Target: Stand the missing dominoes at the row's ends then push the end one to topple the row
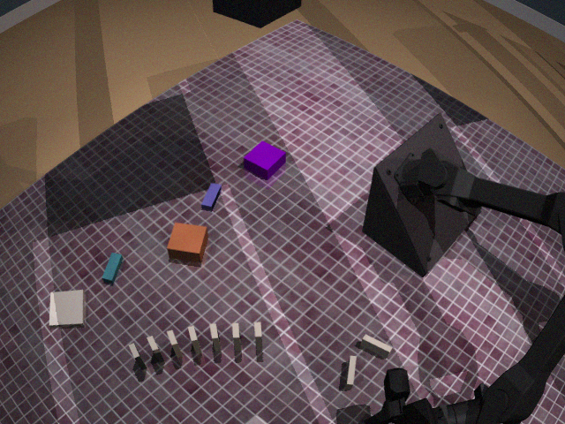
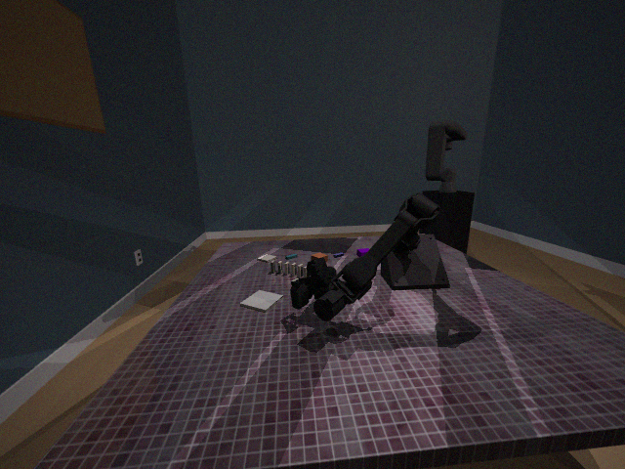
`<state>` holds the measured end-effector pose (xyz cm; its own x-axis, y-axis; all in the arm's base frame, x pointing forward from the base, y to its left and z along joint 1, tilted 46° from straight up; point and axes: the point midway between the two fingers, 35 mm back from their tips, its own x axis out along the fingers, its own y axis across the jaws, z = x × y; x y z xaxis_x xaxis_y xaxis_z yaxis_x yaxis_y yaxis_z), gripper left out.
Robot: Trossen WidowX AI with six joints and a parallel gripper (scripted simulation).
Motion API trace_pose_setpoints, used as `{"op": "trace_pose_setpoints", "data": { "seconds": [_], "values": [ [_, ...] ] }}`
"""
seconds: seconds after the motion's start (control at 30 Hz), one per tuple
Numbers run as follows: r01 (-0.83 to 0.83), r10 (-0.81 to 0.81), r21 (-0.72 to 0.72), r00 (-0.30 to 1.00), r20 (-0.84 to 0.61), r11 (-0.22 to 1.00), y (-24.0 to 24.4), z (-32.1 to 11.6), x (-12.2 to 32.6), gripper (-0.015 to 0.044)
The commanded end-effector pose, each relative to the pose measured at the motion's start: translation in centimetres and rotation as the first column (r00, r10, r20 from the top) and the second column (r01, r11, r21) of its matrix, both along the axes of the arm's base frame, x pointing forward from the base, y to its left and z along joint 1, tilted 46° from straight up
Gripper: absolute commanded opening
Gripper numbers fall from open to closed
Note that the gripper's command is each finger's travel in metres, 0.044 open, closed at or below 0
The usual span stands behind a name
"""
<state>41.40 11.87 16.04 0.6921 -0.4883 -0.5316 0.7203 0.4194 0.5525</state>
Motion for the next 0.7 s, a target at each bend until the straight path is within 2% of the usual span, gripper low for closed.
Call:
{"op": "trace_pose_setpoints", "data": {
  "seconds": [0.0, 0.2, 0.6, 0.67],
  "values": [
    [0.001, -0.001, 0.003, 1.0, 0.01, 1.0, 1.7, -1.5, 0.4, 0.0107],
    [0.002, -0.002, 0.003, 1.0, 0.011, 1.0, 3.6, -3.6, 0.6, 0.0107],
    [0.002, -0.002, 0.003, 1.0, 0.011, 1.0, 3.6, -3.7, 0.6, 0.0107],
    [0.002, -0.002, 0.003, 1.0, 0.011, 1.0, 3.6, -3.7, 0.6, 0.016]
  ]
}}
